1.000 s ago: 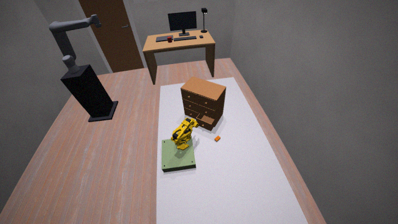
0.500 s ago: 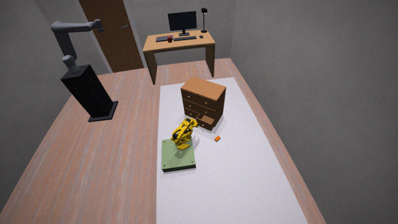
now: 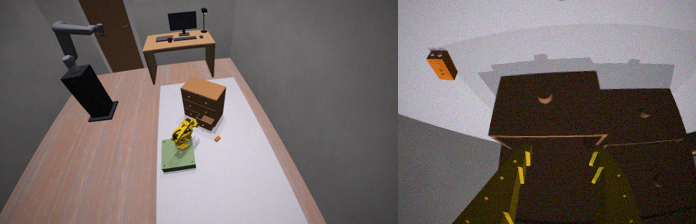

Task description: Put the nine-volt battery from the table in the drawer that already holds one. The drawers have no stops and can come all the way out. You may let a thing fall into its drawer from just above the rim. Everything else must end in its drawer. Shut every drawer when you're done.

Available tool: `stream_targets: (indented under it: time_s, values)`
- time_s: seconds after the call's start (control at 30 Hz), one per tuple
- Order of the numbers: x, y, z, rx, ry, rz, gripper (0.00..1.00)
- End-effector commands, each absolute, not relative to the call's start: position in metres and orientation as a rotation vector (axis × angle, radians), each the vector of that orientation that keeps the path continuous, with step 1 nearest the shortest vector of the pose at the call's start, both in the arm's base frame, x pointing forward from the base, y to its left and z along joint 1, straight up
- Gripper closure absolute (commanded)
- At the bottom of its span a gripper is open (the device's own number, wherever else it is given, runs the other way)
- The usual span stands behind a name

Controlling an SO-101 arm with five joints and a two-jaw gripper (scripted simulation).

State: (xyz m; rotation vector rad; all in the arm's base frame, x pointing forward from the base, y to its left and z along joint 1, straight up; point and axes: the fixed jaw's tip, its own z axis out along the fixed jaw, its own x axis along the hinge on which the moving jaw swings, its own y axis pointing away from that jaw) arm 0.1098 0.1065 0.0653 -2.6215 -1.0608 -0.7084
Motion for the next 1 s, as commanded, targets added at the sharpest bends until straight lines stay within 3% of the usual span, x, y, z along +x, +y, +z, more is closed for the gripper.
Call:
stream_targets:
  time_s: [0.0,0.5,0.97]
  values:
    - [0.107,0.105,0.062,-2.624,-1.087,-0.686,0.79]
    - [0.107,0.105,0.062,-2.624,-1.087,-0.686,0.79]
    - [0.123,0.102,0.045,-2.487,-1.027,-1.031,0.79]
